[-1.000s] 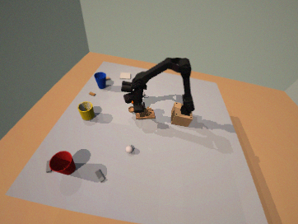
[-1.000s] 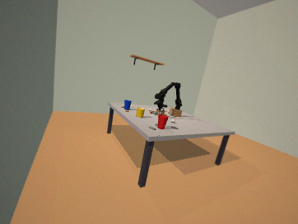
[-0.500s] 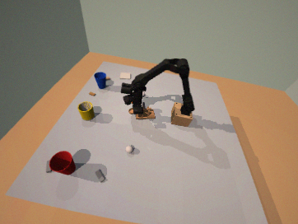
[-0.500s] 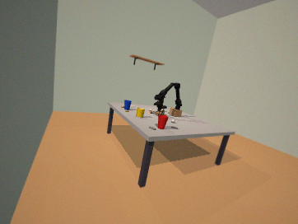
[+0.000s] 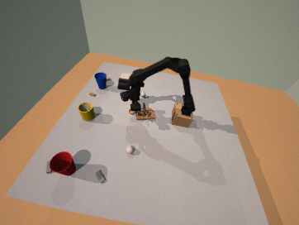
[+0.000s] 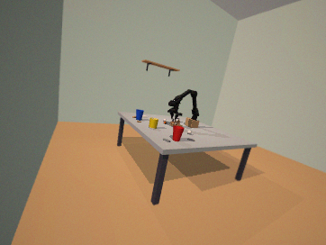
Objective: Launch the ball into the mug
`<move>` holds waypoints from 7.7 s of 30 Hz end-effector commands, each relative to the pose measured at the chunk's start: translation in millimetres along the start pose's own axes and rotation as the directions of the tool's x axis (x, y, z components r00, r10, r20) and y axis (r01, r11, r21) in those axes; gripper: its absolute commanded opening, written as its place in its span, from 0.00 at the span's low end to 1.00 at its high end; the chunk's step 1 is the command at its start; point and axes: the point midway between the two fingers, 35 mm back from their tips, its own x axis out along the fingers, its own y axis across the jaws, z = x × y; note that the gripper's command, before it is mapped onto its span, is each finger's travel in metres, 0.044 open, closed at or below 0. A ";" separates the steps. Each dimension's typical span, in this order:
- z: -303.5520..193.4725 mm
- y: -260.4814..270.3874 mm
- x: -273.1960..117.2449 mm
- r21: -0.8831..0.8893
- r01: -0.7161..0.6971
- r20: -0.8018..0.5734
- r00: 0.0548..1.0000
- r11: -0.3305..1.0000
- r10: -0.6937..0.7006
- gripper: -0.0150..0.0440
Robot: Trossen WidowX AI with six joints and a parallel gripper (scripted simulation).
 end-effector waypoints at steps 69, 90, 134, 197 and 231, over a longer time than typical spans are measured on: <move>-117.1 3.1 40.6 0.006 -0.011 -0.025 1.000 1.000 0.011 1.00; -116.9 2.2 49.4 0.001 -0.006 -0.024 1.000 1.000 0.006 0.60; -20.6 9.8 0.4 -0.772 -0.020 -0.016 1.000 0.635 0.012 0.25; -2.0 2.7 47.1 -0.842 -0.027 -0.027 1.000 0.539 0.008 0.79; -0.1 1.7 -36.3 -0.445 -0.016 -0.019 1.000 0.896 0.008 1.00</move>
